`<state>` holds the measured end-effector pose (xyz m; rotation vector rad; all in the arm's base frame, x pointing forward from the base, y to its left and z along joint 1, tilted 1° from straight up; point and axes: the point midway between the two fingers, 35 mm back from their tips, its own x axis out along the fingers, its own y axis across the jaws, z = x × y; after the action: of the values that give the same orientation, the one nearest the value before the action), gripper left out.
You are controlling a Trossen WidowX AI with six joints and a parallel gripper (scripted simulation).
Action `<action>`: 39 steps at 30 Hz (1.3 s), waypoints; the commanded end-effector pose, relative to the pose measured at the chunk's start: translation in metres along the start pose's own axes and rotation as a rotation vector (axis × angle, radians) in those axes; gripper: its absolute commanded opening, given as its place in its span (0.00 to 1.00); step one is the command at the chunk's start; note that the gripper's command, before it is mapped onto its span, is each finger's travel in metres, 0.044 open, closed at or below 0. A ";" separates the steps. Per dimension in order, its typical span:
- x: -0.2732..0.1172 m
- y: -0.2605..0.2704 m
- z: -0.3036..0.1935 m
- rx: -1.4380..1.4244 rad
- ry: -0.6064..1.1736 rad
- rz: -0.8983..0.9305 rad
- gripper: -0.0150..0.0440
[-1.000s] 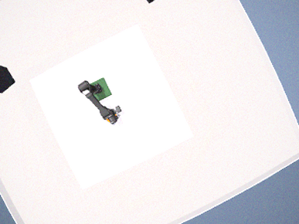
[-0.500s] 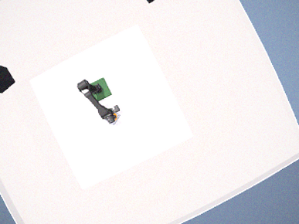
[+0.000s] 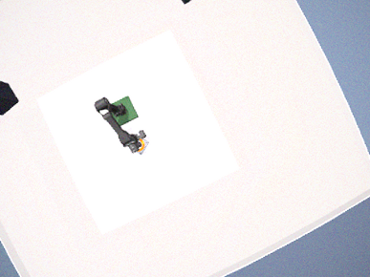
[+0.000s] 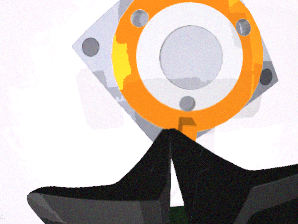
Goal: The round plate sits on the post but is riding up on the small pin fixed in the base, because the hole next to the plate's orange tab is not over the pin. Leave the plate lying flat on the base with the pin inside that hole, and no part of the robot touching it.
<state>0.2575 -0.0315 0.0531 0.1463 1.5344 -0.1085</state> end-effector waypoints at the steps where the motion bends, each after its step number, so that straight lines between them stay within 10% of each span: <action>1: 0.000 -0.006 -0.003 0.001 0.005 -0.005 0.25; 39: -0.016 -0.033 0.000 0.001 0.005 -0.008 0.25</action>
<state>0.2487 -0.0622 0.0556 0.1498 1.5536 -0.1112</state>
